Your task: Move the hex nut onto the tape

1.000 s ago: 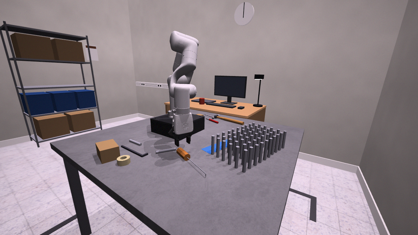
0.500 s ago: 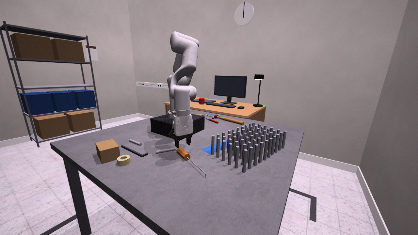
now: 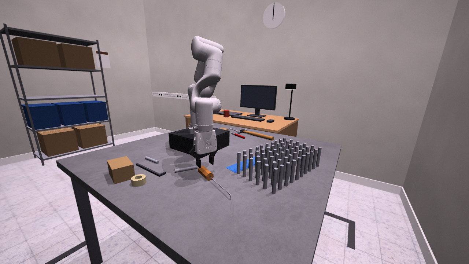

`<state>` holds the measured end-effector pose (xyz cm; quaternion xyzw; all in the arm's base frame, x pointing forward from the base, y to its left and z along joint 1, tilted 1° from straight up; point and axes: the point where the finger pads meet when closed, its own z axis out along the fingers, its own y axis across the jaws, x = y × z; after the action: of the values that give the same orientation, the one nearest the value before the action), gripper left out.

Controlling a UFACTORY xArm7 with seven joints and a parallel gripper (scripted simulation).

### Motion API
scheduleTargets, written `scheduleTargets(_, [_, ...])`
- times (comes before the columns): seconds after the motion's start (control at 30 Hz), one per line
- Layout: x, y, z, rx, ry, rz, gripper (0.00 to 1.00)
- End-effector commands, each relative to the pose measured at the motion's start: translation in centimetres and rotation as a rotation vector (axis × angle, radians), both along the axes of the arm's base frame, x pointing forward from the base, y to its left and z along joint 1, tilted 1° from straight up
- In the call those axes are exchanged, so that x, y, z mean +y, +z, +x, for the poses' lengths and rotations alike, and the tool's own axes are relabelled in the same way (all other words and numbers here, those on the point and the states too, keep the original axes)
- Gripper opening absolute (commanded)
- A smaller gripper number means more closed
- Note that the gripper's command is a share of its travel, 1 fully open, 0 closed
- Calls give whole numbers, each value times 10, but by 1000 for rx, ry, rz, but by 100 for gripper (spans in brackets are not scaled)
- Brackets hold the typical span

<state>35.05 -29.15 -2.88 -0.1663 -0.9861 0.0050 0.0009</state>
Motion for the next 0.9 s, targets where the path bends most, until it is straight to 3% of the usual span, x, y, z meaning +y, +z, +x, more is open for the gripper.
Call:
scheduleTargets(0.0, [-1, -3, 1, -3, 0, -2, 65])
scheduleTargets(0.87, [-1, -44, 1, -3, 0, -2, 65])
